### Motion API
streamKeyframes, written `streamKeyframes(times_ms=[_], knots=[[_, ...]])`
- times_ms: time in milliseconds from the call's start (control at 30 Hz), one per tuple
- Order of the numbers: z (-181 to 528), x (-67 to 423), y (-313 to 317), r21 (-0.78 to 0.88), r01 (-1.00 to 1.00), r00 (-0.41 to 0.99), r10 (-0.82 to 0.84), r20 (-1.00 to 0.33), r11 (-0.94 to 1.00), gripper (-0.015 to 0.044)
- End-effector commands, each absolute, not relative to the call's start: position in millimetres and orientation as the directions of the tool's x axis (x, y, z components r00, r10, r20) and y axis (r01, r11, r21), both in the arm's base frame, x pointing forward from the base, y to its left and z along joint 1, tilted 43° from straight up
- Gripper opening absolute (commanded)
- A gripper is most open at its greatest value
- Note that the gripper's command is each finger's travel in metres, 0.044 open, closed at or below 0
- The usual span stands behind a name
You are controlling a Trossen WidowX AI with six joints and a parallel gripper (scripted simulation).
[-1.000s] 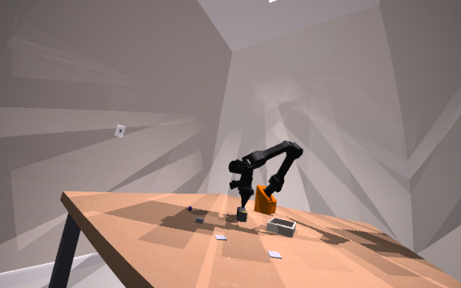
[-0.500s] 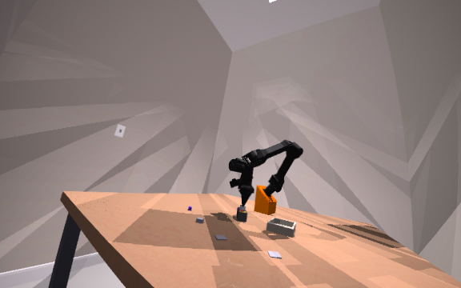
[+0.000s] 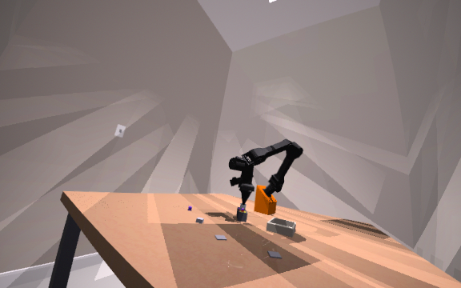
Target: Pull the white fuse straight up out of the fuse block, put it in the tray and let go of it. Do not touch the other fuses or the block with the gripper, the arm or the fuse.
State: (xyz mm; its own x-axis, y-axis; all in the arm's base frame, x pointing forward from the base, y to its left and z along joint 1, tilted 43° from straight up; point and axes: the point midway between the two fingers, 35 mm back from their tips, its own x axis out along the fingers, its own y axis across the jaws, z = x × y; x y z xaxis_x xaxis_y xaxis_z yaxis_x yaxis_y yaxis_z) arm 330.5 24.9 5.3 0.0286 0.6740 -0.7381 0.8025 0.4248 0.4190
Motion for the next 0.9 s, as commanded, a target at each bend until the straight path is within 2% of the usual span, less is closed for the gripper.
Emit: streamKeyframes(times_ms=[0,700,867], knots=[[8,331,23,0.422,0.799,0.031,0.671,-0.741,0.429,0.0000],[25,330,7,0.421,0.799,0.031,0.670,-0.741,0.429,0.0000],[43,332,26,0.417,0.800,0.030,0.664,-0.747,0.432,0.0000]])
